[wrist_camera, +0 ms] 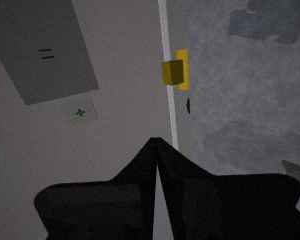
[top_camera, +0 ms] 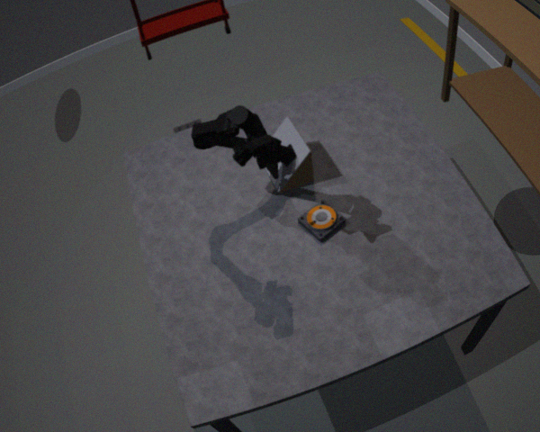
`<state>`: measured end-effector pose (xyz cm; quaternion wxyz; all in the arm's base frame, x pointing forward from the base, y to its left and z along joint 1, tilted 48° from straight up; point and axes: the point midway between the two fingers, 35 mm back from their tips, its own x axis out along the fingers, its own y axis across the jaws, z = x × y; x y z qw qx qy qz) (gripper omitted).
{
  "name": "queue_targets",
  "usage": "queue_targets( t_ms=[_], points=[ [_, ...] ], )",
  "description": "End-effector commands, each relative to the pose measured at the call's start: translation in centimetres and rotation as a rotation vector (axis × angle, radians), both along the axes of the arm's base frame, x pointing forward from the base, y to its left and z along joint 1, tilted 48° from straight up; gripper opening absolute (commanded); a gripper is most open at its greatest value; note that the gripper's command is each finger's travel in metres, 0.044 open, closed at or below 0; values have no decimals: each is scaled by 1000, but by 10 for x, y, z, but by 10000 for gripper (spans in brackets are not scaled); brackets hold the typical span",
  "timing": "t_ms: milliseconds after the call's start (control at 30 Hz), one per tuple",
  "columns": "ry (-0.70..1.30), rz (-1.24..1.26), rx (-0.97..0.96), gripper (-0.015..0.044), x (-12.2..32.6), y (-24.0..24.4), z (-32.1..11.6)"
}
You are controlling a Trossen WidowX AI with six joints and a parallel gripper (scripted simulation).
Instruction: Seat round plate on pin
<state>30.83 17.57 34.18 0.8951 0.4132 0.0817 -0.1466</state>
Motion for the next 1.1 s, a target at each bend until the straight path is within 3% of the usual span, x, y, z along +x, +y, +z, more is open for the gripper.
queue_targets(
  t_ms=[0, 333, 633, 1067],
  points=[
    [234, 8, -303, 0, 19, -14, -71],
    [790, 76, -799, 0, 22, -77, -193],
    [1517, 305, -1100, 0, -35, -161, -289],
    [1547, 318, -1106, 0, -46, -165, -293]
  ],
)
